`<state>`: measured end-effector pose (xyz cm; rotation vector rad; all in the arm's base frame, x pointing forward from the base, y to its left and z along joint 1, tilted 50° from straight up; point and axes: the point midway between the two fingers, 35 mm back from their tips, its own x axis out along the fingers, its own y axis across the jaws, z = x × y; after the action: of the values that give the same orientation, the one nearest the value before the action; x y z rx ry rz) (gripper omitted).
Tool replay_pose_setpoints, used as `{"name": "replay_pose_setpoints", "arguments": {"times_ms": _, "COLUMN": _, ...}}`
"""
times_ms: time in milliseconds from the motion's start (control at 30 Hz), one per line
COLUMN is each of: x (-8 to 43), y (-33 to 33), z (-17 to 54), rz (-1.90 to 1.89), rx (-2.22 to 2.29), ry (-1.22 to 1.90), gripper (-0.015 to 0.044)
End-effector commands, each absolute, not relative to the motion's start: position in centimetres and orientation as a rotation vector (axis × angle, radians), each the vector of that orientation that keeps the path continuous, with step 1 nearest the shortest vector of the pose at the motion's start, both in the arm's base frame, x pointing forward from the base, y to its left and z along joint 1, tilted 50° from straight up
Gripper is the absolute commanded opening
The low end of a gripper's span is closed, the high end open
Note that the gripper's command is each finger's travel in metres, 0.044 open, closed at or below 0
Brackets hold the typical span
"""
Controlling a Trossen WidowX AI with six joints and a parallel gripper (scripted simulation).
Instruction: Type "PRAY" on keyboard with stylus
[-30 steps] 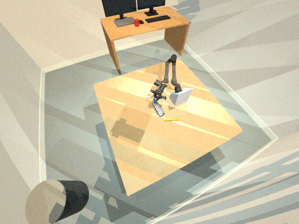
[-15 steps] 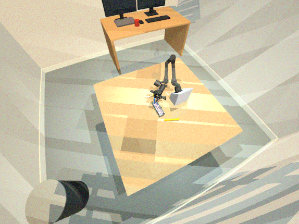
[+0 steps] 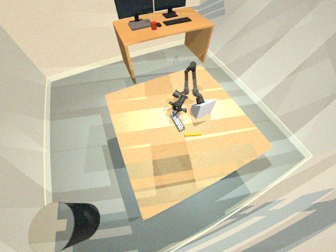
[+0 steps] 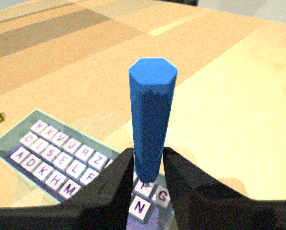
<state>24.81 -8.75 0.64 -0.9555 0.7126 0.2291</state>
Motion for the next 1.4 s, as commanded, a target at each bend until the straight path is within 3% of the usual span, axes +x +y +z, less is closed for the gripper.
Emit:
{"name": "replay_pose_setpoints", "arguments": {"times_ms": 0, "x": 24.7, "y": -8.8, "z": 0.3, "rz": 0.238, "rx": -0.953, "ry": 0.718, "gripper": 0.0081}}
{"name": "replay_pose_setpoints", "arguments": {"times_ms": 1367, "x": 24.7, "y": -6.1, "z": 2.4, "rz": 0.245, "rx": -0.953, "ry": 0.722, "gripper": 0.0084}}
